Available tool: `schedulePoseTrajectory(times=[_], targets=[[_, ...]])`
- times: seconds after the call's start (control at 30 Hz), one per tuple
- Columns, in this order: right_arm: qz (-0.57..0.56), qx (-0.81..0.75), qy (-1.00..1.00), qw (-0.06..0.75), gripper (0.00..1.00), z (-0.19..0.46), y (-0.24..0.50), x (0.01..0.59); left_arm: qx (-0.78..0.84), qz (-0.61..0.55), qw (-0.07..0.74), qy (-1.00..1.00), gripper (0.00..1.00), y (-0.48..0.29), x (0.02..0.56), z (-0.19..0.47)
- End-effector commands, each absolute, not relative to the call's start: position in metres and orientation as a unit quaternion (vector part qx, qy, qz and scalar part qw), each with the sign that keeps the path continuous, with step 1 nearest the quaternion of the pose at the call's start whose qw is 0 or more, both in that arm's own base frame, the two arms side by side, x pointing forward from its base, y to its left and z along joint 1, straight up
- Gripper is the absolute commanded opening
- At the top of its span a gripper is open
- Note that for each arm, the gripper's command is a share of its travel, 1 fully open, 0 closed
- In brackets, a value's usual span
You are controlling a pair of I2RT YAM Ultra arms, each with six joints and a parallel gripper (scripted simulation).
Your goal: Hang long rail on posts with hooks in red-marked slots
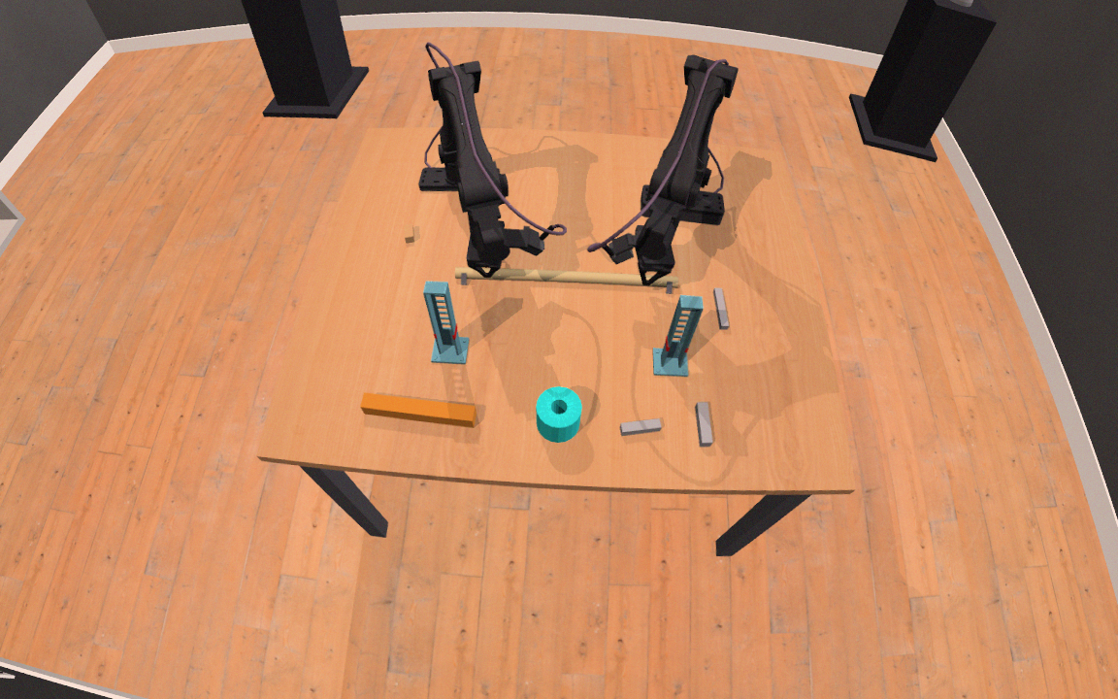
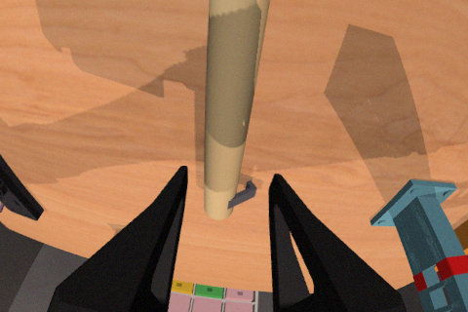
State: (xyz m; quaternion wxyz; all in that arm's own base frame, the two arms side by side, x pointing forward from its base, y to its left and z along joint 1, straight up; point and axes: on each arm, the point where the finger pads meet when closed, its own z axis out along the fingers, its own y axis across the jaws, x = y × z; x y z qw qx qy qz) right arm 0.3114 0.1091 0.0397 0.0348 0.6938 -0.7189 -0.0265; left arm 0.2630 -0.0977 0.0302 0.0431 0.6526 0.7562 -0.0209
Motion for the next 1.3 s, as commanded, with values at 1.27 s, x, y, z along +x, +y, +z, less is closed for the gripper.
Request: schedulePoseTrajectory(times=[1.27], targets=[[-0.04,0.705,-0.708,0.033,0.48,0.005,0.121,0.303,0.687,-0.04,-0.037,0.725,0.48,-0.102,0.238,-0.021]])
